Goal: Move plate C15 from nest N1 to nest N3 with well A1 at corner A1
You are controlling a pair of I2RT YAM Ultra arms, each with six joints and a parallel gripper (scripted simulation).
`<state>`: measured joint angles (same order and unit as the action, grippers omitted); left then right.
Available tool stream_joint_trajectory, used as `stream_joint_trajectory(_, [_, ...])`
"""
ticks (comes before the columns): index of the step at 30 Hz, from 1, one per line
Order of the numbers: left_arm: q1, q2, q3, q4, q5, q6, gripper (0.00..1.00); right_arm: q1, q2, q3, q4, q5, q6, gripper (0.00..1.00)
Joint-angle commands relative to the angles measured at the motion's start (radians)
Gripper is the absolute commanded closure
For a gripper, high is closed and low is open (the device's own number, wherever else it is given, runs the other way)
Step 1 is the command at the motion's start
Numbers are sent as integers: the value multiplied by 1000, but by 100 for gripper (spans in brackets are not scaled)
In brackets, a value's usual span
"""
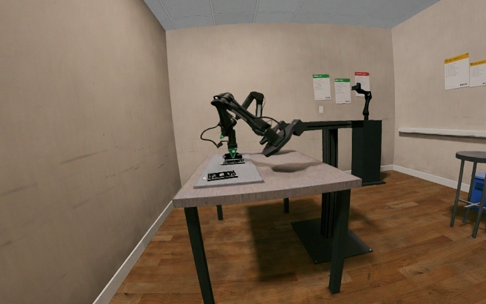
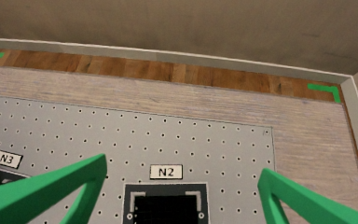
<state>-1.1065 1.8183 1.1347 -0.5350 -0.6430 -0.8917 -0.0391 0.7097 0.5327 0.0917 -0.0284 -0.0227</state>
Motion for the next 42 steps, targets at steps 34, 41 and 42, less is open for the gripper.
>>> stream_joint_trajectory(34, [55, 67, 84, -31, 64, 35, 21, -3, -17, 5, 2, -5, 1, 0])
stream_joint_trajectory(41, [47, 57, 86, -47, 61, 26, 21, -3, -17, 5, 2, -5, 1, 0])
stream_joint_trajectory(42, [39, 53, 87, -53, 61, 23, 21, -3, -17, 5, 2, -5, 1, 0])
